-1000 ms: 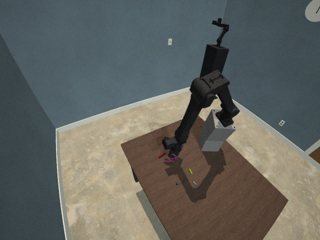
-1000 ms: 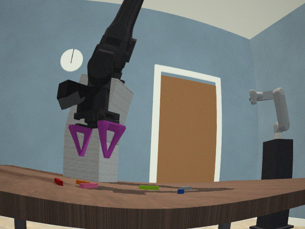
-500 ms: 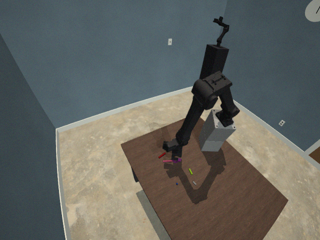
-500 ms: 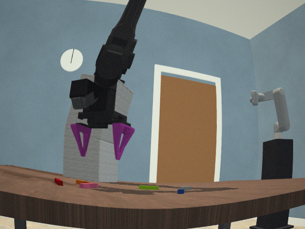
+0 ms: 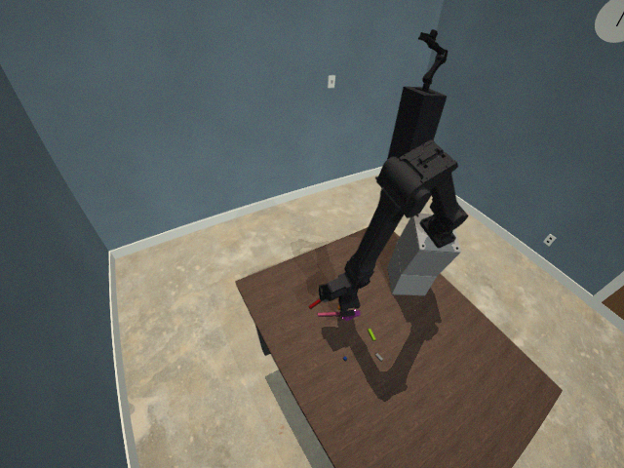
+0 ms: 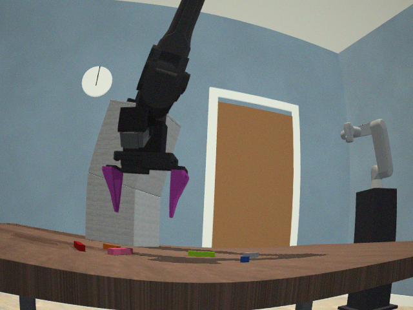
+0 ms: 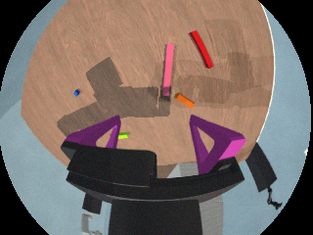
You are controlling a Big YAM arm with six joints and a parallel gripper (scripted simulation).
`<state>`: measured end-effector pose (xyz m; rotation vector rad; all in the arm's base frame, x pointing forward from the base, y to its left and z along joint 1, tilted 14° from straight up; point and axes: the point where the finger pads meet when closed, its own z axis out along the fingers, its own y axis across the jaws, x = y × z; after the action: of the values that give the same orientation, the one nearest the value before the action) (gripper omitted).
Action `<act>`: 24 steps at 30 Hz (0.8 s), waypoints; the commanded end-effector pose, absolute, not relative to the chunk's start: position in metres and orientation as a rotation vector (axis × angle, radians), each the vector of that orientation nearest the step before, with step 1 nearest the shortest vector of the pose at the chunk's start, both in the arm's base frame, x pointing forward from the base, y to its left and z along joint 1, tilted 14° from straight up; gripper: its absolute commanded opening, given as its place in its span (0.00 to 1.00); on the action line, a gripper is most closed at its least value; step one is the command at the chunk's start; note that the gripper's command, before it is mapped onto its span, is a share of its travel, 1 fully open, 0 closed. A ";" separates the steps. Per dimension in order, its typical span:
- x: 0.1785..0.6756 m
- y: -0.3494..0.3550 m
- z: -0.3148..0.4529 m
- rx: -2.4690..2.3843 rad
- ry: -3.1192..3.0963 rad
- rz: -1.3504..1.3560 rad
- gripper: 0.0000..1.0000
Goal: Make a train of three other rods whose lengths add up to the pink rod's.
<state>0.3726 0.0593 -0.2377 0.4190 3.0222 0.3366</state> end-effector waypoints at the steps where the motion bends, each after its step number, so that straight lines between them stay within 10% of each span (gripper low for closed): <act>1: 0.380 0.055 -0.233 0.341 2.996 0.340 1.00; 24: 0.380 0.085 -0.225 -0.305 2.952 0.301 1.00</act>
<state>0.3696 0.0810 -0.2338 -0.2245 3.0032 0.3016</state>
